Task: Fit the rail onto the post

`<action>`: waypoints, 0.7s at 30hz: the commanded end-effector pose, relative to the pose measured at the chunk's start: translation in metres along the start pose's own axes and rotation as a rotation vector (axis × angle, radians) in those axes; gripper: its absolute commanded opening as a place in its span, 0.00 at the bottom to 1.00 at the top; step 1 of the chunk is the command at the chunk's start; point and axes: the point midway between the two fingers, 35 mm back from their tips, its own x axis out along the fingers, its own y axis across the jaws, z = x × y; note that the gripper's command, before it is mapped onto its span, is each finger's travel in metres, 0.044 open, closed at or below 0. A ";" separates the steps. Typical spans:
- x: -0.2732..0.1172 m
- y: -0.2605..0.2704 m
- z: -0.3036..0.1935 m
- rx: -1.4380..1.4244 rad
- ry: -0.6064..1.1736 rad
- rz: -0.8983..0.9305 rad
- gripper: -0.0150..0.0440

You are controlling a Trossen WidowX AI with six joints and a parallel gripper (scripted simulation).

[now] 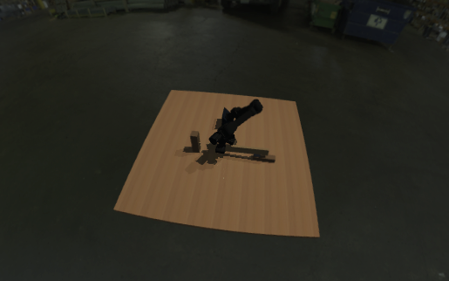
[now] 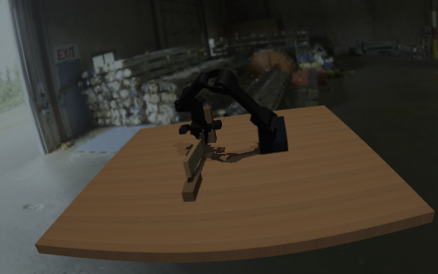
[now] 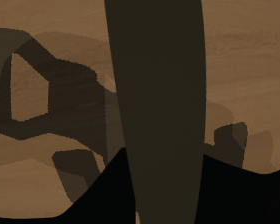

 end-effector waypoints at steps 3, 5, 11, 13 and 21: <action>-0.007 -0.003 0.001 -0.002 -0.004 -0.017 0.25; -0.008 -0.003 0.001 -0.002 -0.004 -0.017 0.25; -0.006 -0.003 0.001 -0.002 -0.004 -0.017 0.25; -0.005 -0.003 0.001 -0.002 -0.004 -0.017 0.25; -0.002 -0.002 0.001 -0.002 -0.004 -0.017 0.25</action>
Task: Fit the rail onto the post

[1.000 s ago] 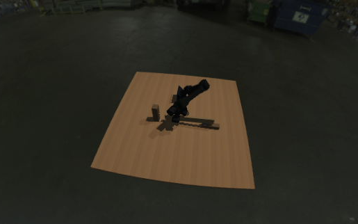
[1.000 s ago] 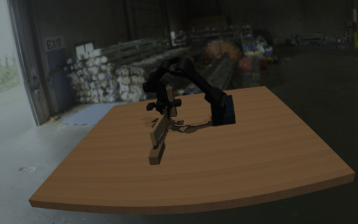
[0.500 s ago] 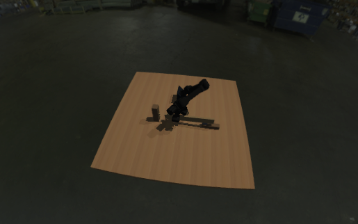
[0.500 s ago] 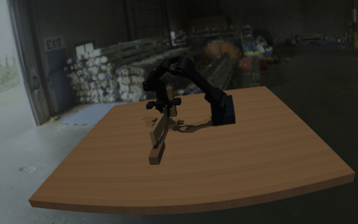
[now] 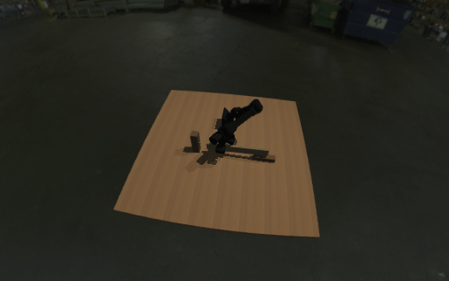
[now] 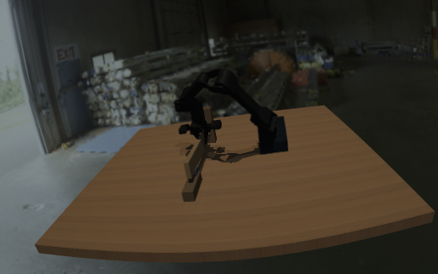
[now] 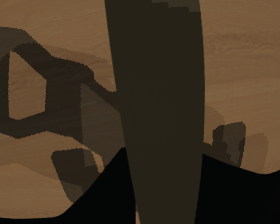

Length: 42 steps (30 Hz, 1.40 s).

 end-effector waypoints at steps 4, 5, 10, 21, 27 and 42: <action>-0.002 0.000 0.001 0.005 -0.009 -0.012 0.25; -0.002 0.000 0.001 0.005 -0.009 -0.012 0.25; -0.002 0.000 0.001 0.005 -0.009 -0.011 0.25; -0.001 0.000 0.001 0.005 -0.009 -0.011 0.25; 0.000 0.000 0.001 0.005 -0.009 -0.011 0.25; 0.001 0.002 -0.003 0.005 -0.009 -0.012 0.25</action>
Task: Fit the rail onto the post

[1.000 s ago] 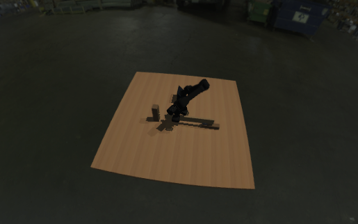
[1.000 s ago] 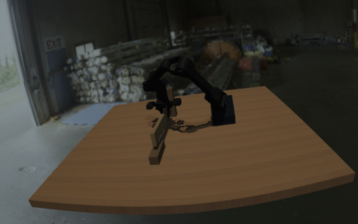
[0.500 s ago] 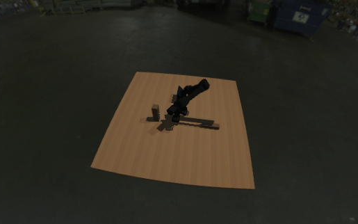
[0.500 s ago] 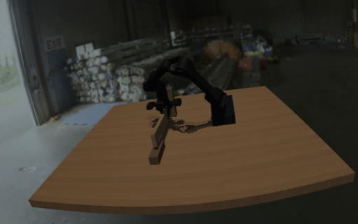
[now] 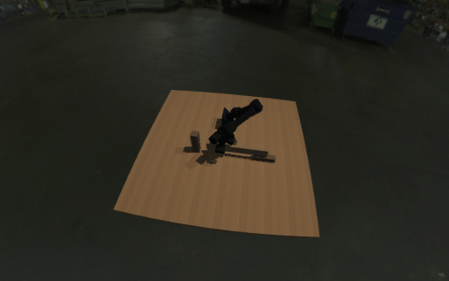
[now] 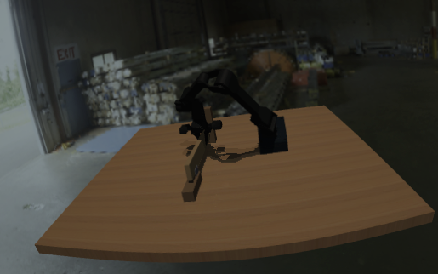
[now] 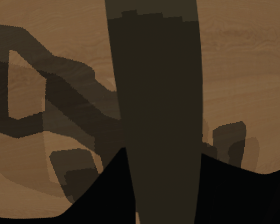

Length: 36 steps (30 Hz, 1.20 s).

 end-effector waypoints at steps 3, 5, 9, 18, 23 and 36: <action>0.000 0.000 -0.002 0.001 -0.009 -0.007 0.25; 0.000 0.000 -0.002 0.001 -0.009 -0.007 0.25; 0.001 0.000 -0.003 0.001 -0.009 -0.007 0.25; 0.001 0.000 -0.006 0.000 -0.009 -0.007 0.25; 0.001 0.000 -0.008 0.000 -0.009 -0.007 0.25; 0.000 -0.001 -0.012 0.000 -0.009 -0.007 0.25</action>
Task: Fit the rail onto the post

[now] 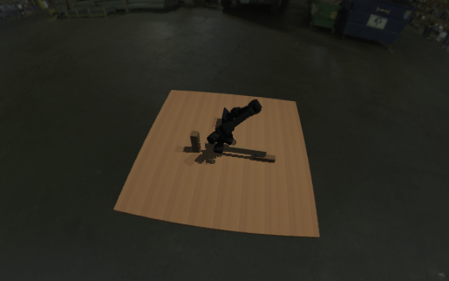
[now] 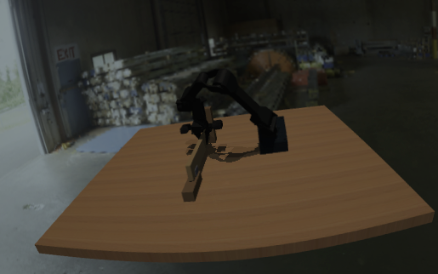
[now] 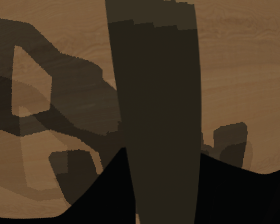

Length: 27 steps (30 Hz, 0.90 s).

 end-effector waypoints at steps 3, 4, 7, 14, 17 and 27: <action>-0.002 -0.002 -0.002 -0.001 -0.005 -0.007 0.25; -0.002 -0.002 -0.002 -0.001 -0.005 -0.007 0.25; -0.002 -0.002 -0.003 -0.001 -0.005 -0.007 0.25; -0.002 -0.002 -0.006 -0.001 -0.005 -0.007 0.25; -0.001 -0.002 -0.006 -0.001 -0.005 -0.007 0.25; 0.000 -0.003 -0.009 -0.001 -0.005 -0.007 0.25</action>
